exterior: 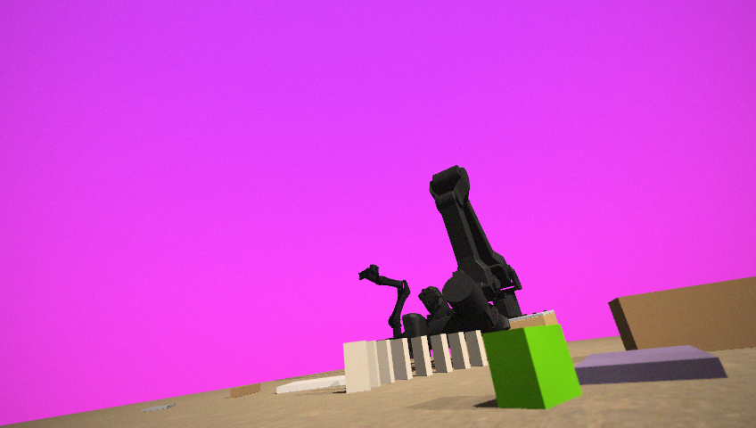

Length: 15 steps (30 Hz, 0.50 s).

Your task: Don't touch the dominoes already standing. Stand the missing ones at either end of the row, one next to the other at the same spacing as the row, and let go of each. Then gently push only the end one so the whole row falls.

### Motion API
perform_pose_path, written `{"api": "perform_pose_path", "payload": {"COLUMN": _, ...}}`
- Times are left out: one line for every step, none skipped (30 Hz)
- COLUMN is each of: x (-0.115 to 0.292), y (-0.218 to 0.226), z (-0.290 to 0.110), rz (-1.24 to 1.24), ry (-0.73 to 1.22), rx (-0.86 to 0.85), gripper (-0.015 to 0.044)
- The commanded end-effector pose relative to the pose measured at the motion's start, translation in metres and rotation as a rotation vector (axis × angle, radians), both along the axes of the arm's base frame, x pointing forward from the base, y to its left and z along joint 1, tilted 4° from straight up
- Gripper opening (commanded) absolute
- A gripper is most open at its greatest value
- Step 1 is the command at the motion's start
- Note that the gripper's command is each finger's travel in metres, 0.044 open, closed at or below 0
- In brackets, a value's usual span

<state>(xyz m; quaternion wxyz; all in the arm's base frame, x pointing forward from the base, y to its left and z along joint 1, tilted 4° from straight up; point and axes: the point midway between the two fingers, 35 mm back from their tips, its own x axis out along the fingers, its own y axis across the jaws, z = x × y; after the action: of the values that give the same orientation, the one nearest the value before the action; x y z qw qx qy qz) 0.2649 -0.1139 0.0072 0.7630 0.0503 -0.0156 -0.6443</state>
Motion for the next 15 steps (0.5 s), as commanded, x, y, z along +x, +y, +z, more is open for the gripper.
{"api": "perform_pose_path", "payload": {"x": -0.0045, "y": -0.0020, "z": -0.0048, "rz": 0.001, "ry": 0.022, "rx": -0.001, "gripper": 0.0027}}
{"api": "perform_pose_path", "payload": {"x": -0.0049, "y": -0.0022, "z": -0.0050, "rz": 0.001, "ry": 0.022, "rx": -0.002, "gripper": 0.0027}}
{"api": "perform_pose_path", "payload": {"x": -0.0054, "y": -0.0025, "z": -0.0051, "rz": 0.001, "ry": 0.022, "rx": -0.002, "gripper": 0.0027}}
{"api": "perform_pose_path", "payload": {"x": -0.0058, "y": -0.0028, "z": -0.0052, "rz": 0.001, "ry": 0.022, "rx": -0.003, "gripper": 0.0027}}
{"api": "perform_pose_path", "payload": {"x": -0.0063, "y": -0.0031, "z": -0.0053, "rz": 0.001, "ry": 0.022, "rx": -0.004, "gripper": 0.0027}}
{"api": "perform_pose_path", "payload": {"x": -0.0067, "y": -0.0034, "z": -0.0053, "rz": 0.001, "ry": 0.022, "rx": -0.004, "gripper": 0.0027}}
{"api": "perform_pose_path", "payload": {"x": -0.0070, "y": -0.0035, "z": -0.0053, "rz": 0.001, "ry": 0.022, "rx": -0.004, "gripper": 0.0027}}
{"api": "perform_pose_path", "payload": {"x": -0.0071, "y": -0.0036, "z": -0.0053, "rz": 0.001, "ry": 0.022, "rx": -0.004, "gripper": 0.0027}}
{"api": "perform_pose_path", "payload": {"x": -0.0071, "y": -0.0036, "z": -0.0053, "rz": 0.001, "ry": 0.022, "rx": -0.004, "gripper": 0.0027}}
{"api": "perform_pose_path", "payload": {"x": -0.0071, "y": -0.0036, "z": -0.0053, "rz": 0.001, "ry": 0.022, "rx": -0.004, "gripper": 0.0027}}
{"api": "perform_pose_path", "payload": {"x": -0.0071, "y": -0.0036, "z": -0.0053, "rz": 0.001, "ry": 0.022, "rx": -0.004, "gripper": 0.0027}}
{"api": "perform_pose_path", "payload": {"x": -0.0071, "y": -0.0036, "z": -0.0053, "rz": 0.001, "ry": 0.022, "rx": -0.004, "gripper": 0.0027}}
{"api": "perform_pose_path", "payload": {"x": -0.0071, "y": -0.0036, "z": -0.0053, "rz": 0.001, "ry": 0.022, "rx": -0.004, "gripper": 0.0027}}
{"api": "perform_pose_path", "payload": {"x": -0.0071, "y": -0.0036, "z": -0.0053, "rz": 0.001, "ry": 0.022, "rx": -0.004, "gripper": 0.0027}}
{"api": "perform_pose_path", "payload": {"x": -0.0071, "y": -0.0036, "z": -0.0053, "rz": 0.001, "ry": 0.022, "rx": -0.004, "gripper": 0.0027}}
